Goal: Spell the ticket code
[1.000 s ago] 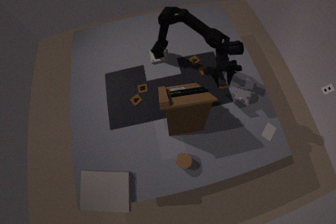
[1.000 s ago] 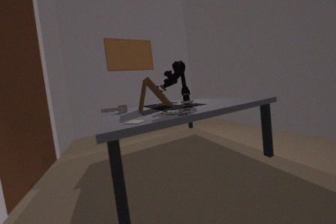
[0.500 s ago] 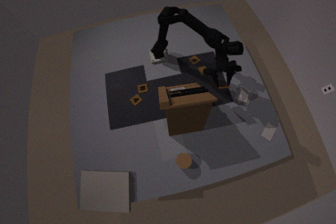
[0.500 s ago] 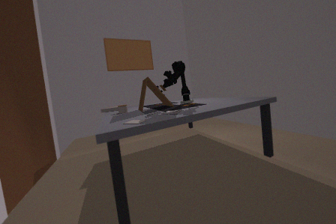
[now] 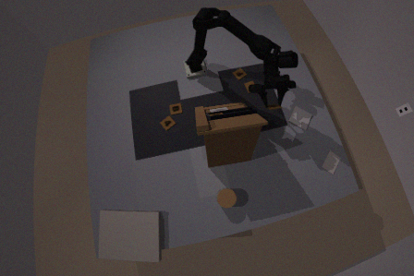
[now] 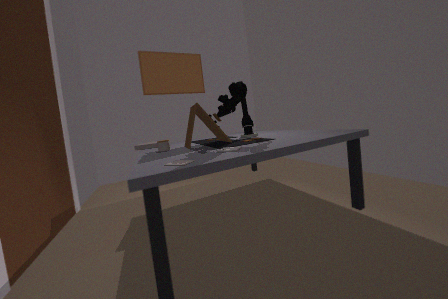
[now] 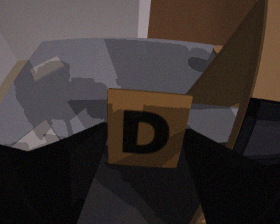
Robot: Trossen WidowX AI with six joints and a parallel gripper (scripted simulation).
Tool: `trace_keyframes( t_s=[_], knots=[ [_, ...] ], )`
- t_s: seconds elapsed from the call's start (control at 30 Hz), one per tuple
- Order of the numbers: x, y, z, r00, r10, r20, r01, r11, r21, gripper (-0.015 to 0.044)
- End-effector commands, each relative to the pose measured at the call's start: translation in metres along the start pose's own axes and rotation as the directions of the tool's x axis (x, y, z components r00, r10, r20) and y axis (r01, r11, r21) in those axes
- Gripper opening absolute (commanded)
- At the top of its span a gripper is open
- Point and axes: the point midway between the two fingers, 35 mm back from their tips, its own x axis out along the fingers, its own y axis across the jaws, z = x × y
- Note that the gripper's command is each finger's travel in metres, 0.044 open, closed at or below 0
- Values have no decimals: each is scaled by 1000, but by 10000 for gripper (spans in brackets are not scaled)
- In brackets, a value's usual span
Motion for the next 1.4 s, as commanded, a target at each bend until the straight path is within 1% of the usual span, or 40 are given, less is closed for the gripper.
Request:
trace_keyframes(
  t_s=[0.0,1.37],
  knots=[
    [0,-3,-2,1000,3,-3,-3,1000,-4,0],
    [1,-23,-3,1000,2,-3,-2,1000,-6,0]
  ],
)
